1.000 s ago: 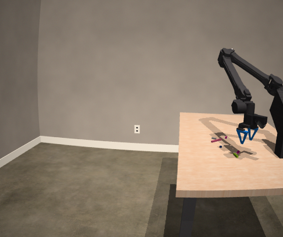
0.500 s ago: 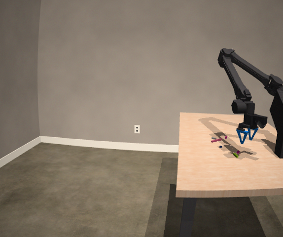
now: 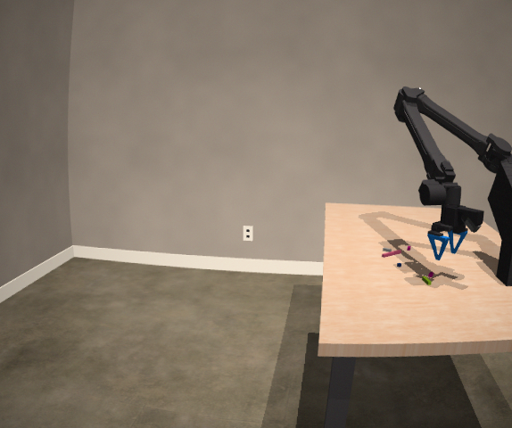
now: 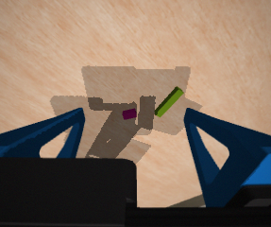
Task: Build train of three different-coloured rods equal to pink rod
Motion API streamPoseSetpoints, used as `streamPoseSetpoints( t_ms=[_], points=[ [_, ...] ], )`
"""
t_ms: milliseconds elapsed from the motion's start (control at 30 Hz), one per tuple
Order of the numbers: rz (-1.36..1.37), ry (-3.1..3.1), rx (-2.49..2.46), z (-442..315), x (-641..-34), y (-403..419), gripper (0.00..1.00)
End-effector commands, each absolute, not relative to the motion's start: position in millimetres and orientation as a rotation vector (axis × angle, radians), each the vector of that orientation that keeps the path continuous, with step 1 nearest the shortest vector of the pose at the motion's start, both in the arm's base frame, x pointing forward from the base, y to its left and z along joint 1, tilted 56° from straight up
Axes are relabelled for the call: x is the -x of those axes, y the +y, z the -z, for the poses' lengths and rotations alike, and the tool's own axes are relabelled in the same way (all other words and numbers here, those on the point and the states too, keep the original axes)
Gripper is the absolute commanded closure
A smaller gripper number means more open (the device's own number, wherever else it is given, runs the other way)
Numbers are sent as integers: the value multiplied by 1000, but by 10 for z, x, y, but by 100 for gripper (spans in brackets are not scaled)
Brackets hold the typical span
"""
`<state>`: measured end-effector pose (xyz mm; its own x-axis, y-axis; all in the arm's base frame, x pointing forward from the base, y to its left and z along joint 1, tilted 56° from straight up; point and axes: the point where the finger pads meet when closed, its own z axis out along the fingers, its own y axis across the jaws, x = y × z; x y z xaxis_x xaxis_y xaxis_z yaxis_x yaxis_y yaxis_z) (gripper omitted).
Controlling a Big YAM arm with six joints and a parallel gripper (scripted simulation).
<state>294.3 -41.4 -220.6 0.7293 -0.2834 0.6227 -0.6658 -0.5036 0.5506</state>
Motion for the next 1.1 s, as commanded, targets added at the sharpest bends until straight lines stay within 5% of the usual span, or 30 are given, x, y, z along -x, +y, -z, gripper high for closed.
streamPoseSetpoints(
  t_ms=[0, 700, 1067],
  points=[
    [-599, -711, -2110, 2215, -2991, -381, 0],
    [-611, -751, -2103, 2153, -3066, -411, 0],
    [-759, -1113, -2018, 1443, -3746, -737, 0]
  ],
)
